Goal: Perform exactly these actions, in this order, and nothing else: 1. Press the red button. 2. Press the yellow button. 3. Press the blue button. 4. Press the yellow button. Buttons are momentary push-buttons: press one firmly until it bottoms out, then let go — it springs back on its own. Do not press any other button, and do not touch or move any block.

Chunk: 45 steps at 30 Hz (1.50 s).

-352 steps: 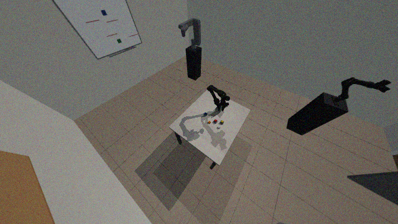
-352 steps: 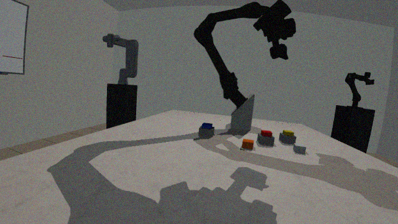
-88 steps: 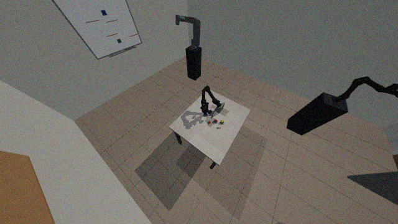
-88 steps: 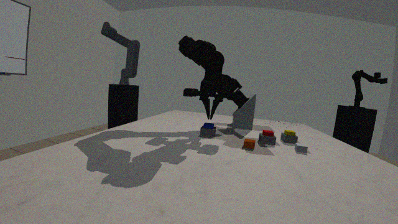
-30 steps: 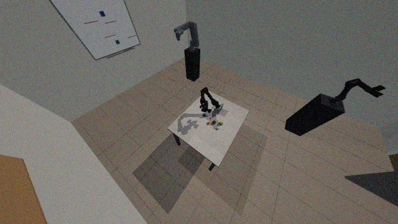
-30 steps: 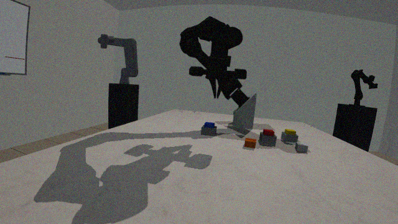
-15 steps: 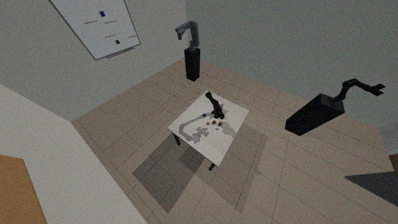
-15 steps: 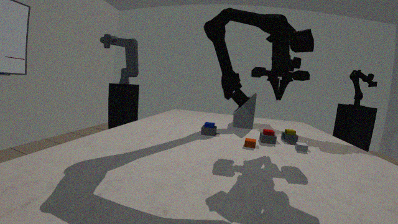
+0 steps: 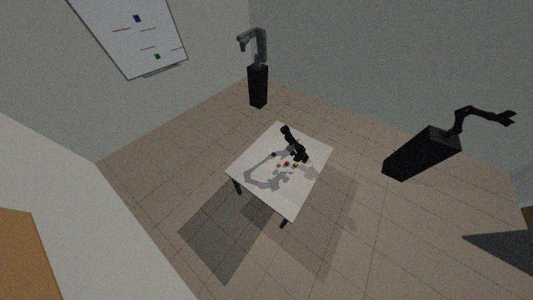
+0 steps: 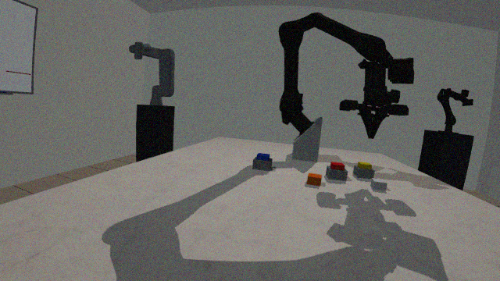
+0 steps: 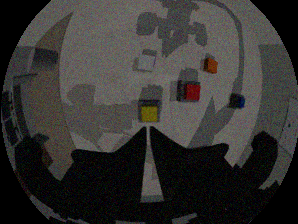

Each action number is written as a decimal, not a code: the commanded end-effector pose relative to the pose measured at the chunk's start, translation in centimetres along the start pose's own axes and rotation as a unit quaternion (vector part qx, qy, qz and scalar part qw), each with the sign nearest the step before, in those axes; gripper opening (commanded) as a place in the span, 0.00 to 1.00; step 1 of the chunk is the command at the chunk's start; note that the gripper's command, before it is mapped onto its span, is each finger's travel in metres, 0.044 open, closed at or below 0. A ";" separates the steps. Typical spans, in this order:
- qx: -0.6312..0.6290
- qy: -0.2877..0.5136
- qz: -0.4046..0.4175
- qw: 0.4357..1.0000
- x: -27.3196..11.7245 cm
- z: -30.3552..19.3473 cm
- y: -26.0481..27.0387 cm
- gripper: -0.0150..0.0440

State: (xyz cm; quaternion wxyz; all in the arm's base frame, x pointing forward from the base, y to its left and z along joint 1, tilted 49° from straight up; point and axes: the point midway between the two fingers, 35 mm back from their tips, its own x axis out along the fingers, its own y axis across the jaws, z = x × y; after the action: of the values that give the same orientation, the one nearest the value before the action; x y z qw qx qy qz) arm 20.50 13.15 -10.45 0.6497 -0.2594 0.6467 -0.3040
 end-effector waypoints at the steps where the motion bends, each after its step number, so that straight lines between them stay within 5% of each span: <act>1: -0.005 0.006 -0.012 1.000 4.4 -0.5 -0.4 0.29; 45: -0.004 0.006 -0.013 1.000 8.0 -0.5 -0.6 0.29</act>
State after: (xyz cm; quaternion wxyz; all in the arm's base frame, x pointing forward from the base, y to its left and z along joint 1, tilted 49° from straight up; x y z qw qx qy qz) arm 19.74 7.02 -15.47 0.6411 -0.2651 0.6488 -0.3126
